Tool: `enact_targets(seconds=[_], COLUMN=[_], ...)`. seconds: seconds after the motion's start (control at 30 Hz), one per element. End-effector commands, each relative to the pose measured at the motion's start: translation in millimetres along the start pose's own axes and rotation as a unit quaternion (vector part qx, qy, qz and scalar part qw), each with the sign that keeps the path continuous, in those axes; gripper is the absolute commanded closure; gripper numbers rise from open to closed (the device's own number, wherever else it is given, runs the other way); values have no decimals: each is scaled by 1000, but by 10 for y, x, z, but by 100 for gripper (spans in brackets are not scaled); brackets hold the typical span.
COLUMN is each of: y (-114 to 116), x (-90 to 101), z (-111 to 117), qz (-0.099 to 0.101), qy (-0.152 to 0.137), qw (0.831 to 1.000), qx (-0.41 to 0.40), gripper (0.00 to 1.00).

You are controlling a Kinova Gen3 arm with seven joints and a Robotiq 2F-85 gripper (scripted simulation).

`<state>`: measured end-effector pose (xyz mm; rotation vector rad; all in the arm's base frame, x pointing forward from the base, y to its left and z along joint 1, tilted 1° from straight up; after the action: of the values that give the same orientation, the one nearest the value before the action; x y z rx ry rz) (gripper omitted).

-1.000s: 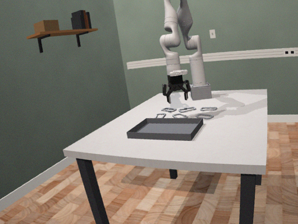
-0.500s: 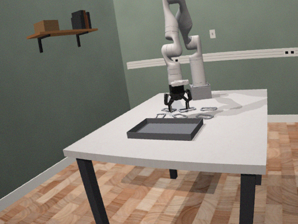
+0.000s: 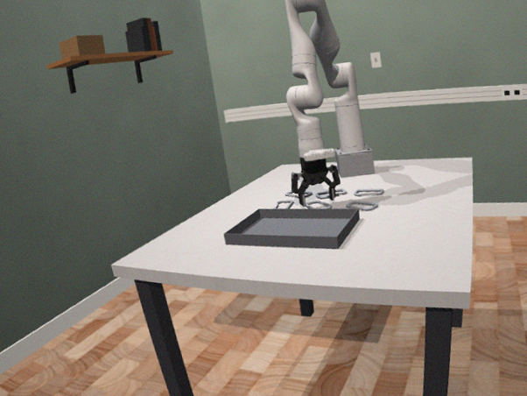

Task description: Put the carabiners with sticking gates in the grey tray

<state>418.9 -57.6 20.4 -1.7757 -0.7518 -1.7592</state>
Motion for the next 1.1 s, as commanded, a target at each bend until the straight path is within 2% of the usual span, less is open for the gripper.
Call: enact_targets(seconds=[0.0,0.1,0.13,0.67,0.7,1.07], y=[10,10,21,21,13,13], x=[-15,-15,-67,-67,-51,-51], z=[13,13,14,14,2,2], qz=[-1,-1,-1,-1,0,0], qy=[2,2,1,1,0,0], qw=[1000,1000,1000,1000,1000,1000], qx=[5,5,5,5,-1,-1], gripper=[0,0,0,0,25,25])
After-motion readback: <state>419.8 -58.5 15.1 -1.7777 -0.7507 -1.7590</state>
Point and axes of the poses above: the point where the finger pads meet when closed, its own x axis back along the fingers, its own y axis across the jaws, z = x × y, the point moved 9 cm from there along x, back along the fingers, and after that the axes turned 12 degrees about x, right-handed, at the moved point
